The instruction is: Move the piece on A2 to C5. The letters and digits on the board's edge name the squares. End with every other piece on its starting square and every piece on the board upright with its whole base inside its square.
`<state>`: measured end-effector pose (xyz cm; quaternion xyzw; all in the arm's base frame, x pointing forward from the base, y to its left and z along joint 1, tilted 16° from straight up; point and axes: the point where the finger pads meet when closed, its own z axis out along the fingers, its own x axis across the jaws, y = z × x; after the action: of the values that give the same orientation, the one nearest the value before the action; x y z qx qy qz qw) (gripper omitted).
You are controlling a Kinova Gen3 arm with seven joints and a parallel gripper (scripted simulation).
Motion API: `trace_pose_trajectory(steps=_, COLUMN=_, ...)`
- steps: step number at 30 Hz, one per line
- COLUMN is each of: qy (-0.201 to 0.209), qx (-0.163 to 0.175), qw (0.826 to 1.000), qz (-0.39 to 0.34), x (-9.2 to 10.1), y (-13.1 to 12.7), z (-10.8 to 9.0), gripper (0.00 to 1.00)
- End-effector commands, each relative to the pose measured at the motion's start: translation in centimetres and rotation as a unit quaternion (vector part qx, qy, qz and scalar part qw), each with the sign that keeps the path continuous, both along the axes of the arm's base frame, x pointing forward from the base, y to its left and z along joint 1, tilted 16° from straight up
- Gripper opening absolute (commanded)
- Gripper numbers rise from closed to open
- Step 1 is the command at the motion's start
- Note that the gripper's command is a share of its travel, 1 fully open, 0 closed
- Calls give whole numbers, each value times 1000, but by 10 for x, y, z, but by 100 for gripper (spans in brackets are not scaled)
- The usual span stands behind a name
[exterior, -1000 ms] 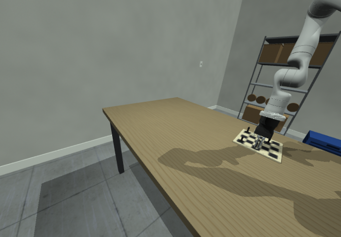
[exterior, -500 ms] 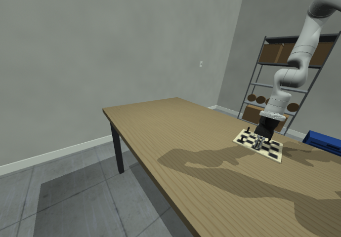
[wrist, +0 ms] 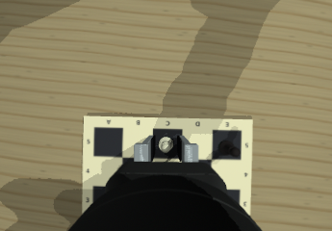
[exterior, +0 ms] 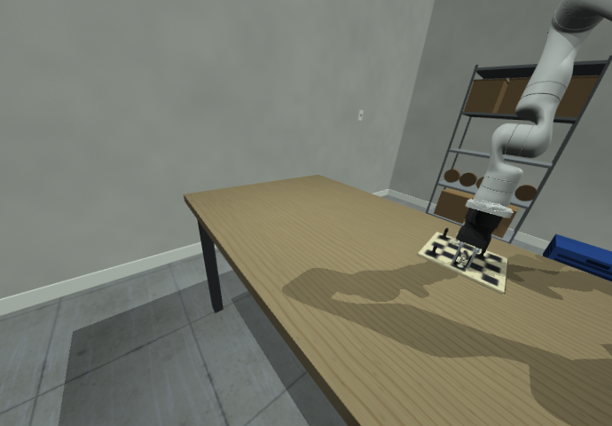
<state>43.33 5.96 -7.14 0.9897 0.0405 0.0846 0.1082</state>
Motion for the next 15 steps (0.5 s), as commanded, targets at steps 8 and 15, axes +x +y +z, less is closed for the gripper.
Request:
trace_pose_trajectory(steps=8, qy=1, qx=0, qw=1000, qz=6, x=-1, y=2, z=-1, gripper=68)
trace_pose_trajectory(steps=15, qy=0, qx=0, qw=1000, qz=6, x=-1, y=3, z=3, gripper=68)
